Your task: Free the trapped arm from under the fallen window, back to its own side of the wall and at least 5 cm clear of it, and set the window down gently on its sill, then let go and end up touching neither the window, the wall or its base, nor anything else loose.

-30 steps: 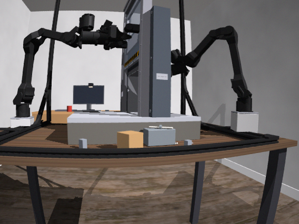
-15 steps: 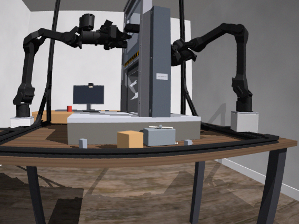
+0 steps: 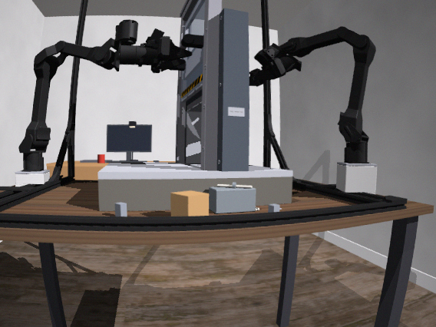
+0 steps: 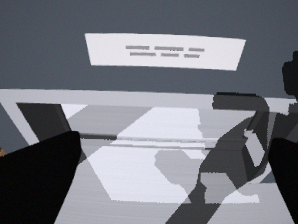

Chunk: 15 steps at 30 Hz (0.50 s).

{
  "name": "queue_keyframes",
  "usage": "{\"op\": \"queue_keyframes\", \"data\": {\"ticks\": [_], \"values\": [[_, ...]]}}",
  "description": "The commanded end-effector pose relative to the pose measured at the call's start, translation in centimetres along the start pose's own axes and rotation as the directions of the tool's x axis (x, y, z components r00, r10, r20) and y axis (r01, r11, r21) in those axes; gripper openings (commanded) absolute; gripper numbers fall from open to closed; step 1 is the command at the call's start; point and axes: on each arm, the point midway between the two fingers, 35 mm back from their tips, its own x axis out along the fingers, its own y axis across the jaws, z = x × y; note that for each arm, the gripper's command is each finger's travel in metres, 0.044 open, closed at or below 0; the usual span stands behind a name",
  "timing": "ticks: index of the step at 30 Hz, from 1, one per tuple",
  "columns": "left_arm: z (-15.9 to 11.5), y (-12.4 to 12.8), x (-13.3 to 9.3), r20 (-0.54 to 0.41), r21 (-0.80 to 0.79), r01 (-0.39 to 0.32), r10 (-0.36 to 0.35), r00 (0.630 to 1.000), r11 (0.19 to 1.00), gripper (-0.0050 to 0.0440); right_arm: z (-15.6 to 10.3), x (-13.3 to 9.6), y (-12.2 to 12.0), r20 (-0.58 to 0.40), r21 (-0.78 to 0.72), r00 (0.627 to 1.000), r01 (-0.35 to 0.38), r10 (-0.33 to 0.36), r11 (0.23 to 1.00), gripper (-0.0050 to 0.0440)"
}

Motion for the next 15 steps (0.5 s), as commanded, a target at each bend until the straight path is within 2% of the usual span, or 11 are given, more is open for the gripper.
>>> {"op": "queue_keyframes", "data": {"ticks": [1,9,15], "values": [[0.2,0.6,-0.7,-0.008,0.003,-0.007,0.007,1.000,1.000,0.0400,3.6,0.2,0.1,0.087,-0.025,0.996,0.024,-0.022,0.999,0.0400],[0.3,0.9,-0.8,-0.014,0.004,-0.001,0.001,1.000,1.000,0.0400,3.6,0.2,0.1,0.087,-0.025,0.996,0.024,-0.022,0.999,0.0400],[0.9,2.9,-1.4,-0.045,0.010,0.034,-0.033,0.998,0.999,0.0400,3.6,0.2,0.1,0.087,-0.025,0.996,0.024,-0.022,0.999,0.0400]]}}
